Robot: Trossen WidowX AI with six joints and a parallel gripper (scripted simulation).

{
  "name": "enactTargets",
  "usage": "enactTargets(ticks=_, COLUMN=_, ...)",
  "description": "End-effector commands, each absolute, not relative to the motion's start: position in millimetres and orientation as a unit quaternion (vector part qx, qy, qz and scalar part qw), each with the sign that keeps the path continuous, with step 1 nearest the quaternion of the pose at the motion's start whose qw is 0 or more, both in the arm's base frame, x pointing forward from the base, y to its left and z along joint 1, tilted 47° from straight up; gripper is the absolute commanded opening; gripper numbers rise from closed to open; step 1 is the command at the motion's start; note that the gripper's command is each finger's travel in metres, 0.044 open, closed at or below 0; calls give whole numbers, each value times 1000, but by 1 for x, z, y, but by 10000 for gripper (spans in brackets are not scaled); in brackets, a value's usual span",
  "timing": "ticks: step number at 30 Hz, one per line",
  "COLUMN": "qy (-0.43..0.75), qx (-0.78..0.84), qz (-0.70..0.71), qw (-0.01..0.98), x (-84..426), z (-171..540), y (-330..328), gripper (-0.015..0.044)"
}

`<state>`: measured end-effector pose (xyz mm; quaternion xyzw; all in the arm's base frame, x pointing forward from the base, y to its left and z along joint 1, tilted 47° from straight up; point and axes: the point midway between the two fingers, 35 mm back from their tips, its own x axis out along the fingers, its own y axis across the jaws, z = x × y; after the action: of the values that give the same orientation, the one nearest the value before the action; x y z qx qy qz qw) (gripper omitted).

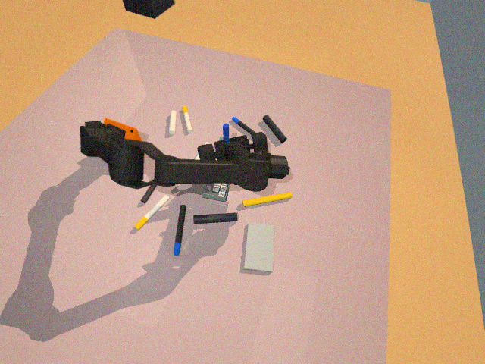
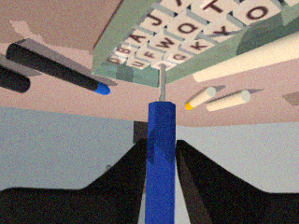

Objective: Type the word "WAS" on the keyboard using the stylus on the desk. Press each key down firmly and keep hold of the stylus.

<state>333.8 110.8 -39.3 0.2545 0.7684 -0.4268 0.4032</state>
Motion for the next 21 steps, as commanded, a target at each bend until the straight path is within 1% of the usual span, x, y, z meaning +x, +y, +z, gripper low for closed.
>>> enactTargets(ticks=1, qy=769, qx=252, qz=-425, qw=404, x=334, z=-39, y=110, gripper=81)
enactTargets(ticks=21, qy=769, qx=252, qz=-426, qw=404, x=332, z=-43, y=105, gripper=81)
